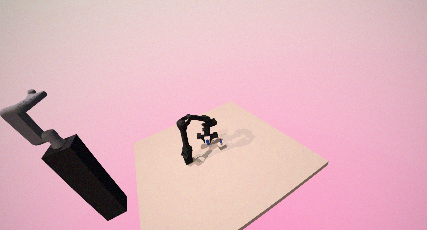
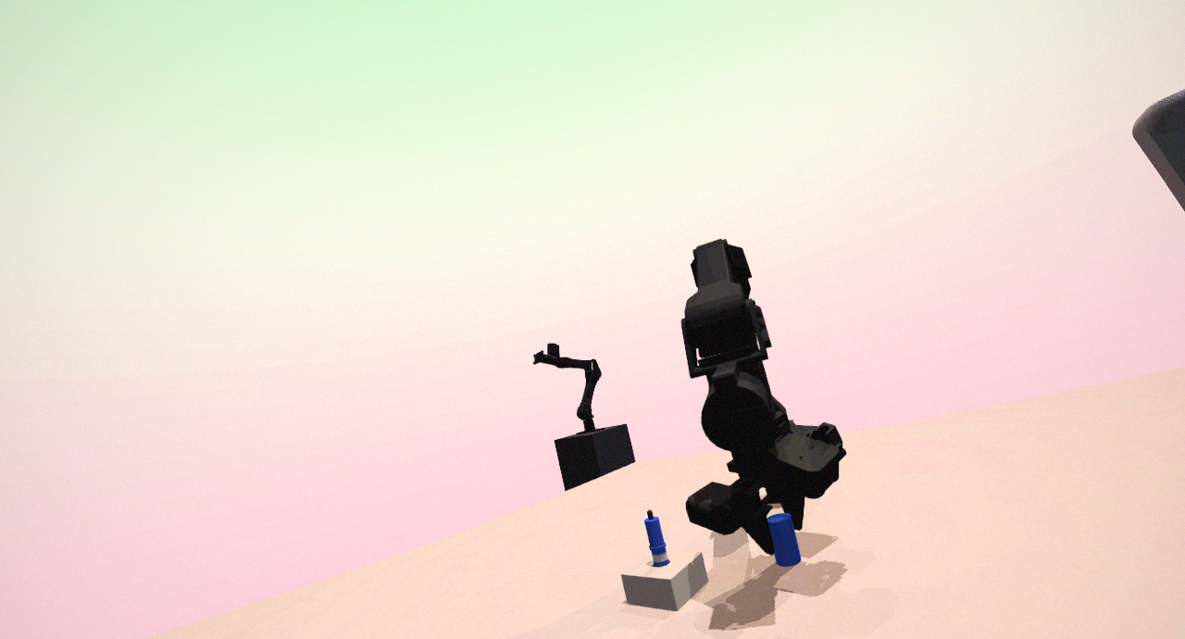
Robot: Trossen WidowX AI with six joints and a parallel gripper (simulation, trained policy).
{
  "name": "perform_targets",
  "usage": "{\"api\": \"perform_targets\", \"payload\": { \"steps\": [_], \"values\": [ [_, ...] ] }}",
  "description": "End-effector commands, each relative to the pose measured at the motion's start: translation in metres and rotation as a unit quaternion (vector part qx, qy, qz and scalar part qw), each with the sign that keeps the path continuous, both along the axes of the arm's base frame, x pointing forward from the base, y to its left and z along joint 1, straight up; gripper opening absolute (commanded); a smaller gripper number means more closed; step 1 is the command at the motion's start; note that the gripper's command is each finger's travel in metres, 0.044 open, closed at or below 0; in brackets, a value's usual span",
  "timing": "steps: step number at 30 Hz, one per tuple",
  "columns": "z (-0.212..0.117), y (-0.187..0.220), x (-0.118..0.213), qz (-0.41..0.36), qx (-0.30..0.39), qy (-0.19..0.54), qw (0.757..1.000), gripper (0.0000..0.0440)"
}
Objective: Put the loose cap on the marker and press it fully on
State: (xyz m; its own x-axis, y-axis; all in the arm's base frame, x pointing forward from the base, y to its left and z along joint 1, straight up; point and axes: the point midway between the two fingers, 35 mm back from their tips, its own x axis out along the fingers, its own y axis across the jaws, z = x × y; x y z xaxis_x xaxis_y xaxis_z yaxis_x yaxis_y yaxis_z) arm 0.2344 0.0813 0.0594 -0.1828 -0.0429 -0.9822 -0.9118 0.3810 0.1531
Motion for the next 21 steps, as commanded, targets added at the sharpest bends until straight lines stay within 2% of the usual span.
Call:
{"api": "perform_targets", "payload": {
  "steps": [1,4,5,21],
  "values": [
    [0.001,0.000,0.001,0.008,-0.003,-0.009,1.000,0.0160],
    [0.005,0.000,0.000,0.010,-0.004,-0.016,1.000,0.0081],
    [0.008,0.000,0.002,0.008,-0.002,-0.020,1.000,0.0073],
    [0.055,-0.008,0.031,-0.013,0.012,-0.086,0.996,0.0056]
  ]
}}
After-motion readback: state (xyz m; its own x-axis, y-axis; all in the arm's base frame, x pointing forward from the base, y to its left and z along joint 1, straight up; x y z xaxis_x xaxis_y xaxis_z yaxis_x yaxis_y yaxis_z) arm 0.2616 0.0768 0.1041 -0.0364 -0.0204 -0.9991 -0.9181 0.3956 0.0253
